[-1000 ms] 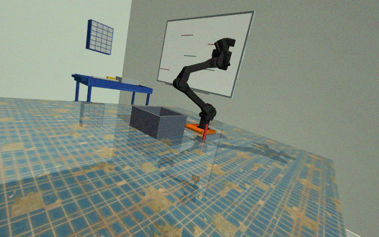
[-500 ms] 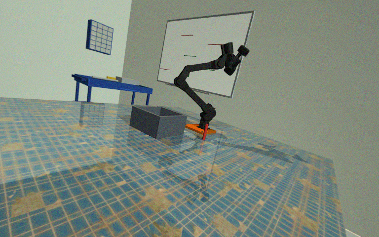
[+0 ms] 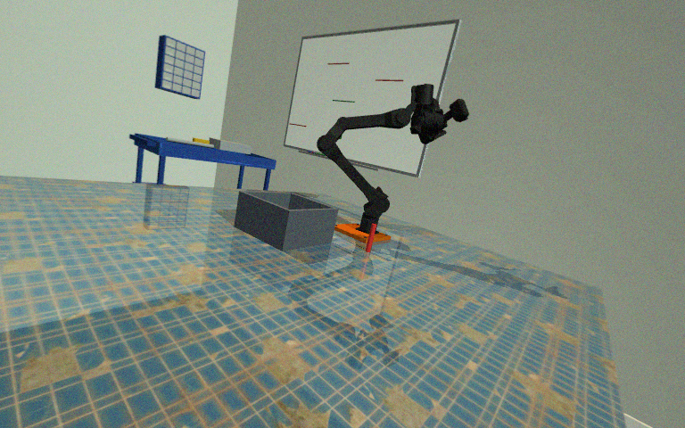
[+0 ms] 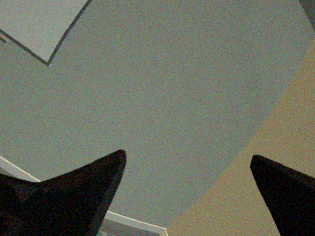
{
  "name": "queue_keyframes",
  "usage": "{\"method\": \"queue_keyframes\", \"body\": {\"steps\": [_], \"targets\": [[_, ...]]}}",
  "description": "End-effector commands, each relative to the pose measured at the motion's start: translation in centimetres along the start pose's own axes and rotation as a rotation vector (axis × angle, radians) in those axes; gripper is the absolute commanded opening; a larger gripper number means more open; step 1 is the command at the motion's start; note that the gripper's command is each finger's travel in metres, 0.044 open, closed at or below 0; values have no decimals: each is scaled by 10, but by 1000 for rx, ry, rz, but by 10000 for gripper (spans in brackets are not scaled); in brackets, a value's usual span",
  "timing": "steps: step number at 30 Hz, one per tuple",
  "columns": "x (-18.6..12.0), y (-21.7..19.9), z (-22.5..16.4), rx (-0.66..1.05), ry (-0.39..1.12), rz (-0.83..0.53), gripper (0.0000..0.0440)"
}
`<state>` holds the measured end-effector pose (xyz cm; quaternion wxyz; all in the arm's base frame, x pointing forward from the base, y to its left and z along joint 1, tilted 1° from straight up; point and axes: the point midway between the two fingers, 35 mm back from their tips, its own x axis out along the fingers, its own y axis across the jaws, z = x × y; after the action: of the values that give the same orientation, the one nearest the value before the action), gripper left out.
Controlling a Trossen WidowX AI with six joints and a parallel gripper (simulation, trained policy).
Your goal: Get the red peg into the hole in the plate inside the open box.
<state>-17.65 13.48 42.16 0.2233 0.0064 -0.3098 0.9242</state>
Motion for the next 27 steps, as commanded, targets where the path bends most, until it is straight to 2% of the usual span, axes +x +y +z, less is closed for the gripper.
{"method": "queue_keyframes", "body": {"steps": [1,13,27], "targets": [[1,-9,-25,102,94,-48,440],[-15,-34,-91,391,332,-239,440],[-57,-53,-158,726,552,-523,440]]}}
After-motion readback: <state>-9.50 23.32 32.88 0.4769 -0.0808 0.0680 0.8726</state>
